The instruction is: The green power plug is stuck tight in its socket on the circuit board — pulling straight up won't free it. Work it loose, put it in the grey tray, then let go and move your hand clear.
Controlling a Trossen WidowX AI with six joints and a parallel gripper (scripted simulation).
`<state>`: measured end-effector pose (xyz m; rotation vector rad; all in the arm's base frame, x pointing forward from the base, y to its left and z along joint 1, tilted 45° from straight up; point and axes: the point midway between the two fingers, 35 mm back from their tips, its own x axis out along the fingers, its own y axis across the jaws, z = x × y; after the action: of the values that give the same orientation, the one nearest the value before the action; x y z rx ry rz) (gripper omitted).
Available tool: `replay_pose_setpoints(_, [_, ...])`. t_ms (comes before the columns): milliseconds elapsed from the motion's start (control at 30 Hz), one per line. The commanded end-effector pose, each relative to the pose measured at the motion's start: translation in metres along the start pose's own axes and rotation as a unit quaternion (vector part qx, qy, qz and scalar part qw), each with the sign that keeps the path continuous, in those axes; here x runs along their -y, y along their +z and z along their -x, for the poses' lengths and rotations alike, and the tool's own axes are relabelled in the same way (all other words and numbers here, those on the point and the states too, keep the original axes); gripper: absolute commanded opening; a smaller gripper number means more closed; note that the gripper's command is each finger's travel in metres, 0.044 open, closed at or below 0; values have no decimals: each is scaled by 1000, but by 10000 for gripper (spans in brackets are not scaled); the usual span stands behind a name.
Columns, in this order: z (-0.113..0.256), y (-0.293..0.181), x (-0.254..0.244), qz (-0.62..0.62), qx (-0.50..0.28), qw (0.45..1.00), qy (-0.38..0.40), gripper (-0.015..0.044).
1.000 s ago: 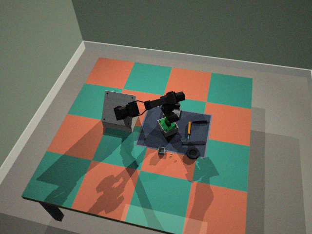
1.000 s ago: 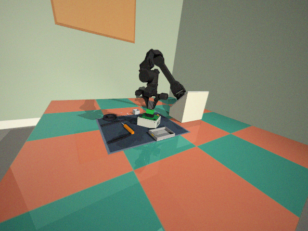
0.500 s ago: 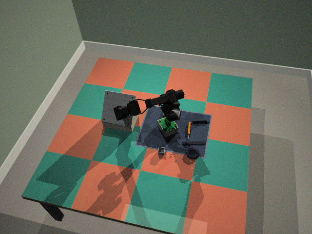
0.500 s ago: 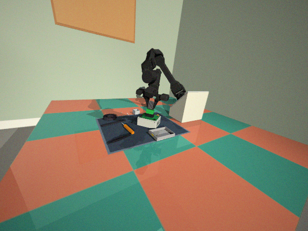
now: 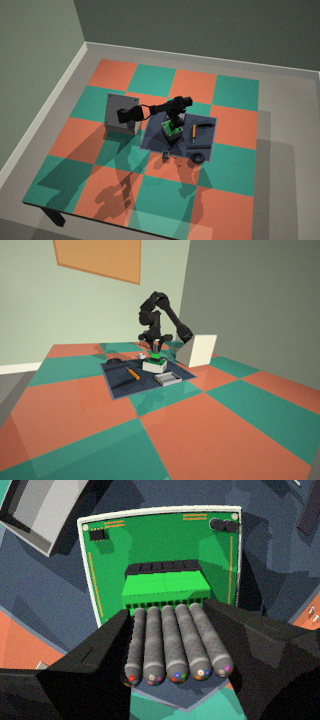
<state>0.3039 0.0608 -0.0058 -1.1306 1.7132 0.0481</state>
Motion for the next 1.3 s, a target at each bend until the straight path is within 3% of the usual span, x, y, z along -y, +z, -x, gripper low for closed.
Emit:
replay_pose_setpoints(0, [13,0,-6,2,12,999,-37,0])
replay_pose_setpoints(300, [12,0,-22,1,12,992,-127,0])
replay_pose_setpoints(800, [17,0,2,2,11,1000,10,0])
replay_pose_setpoints(1267, [17,0,-22,1,12,992,-127,0])
